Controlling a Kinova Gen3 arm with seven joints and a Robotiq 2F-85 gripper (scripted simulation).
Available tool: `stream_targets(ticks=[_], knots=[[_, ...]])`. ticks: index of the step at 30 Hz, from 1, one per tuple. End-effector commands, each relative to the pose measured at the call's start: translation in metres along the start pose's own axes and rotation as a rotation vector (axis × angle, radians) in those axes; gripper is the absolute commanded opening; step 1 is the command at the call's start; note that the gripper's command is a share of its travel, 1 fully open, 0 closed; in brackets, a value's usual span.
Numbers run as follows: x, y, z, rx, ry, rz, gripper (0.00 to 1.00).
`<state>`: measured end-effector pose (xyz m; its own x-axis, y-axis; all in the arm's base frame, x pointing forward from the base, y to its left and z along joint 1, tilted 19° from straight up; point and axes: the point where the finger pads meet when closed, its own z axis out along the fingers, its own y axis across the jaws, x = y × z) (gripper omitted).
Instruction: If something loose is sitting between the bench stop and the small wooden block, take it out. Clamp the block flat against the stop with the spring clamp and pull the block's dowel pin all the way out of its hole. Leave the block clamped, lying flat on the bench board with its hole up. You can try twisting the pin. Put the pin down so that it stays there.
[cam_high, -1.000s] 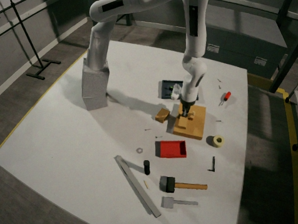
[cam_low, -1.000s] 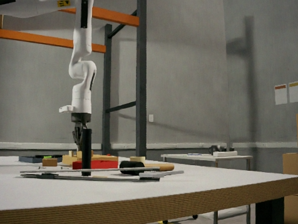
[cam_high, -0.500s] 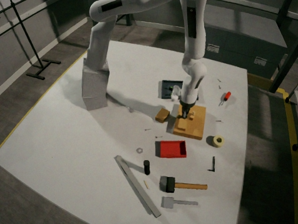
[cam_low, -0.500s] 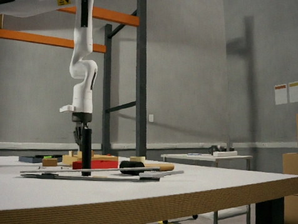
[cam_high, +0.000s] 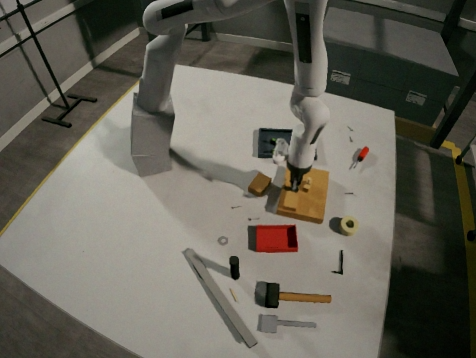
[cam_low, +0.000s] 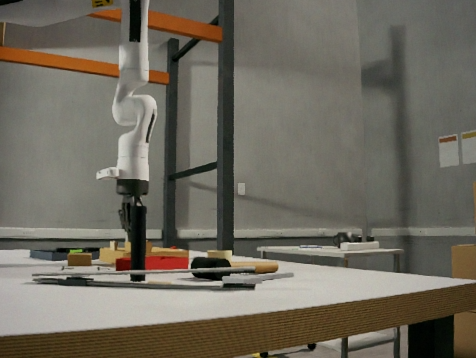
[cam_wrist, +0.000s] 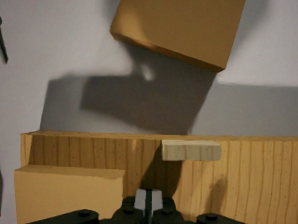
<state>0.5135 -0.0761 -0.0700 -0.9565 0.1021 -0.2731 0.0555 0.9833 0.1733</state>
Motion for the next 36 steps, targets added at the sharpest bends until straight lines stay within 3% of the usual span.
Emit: stream_targets(ticks=[1, 36], knots=[[-0.001, -0.003, -0.001, 0.001, -0.001, 0.0, 0.1], [-0.001, -0.013, -0.001, 0.001, -0.001, 0.0, 0.1]])
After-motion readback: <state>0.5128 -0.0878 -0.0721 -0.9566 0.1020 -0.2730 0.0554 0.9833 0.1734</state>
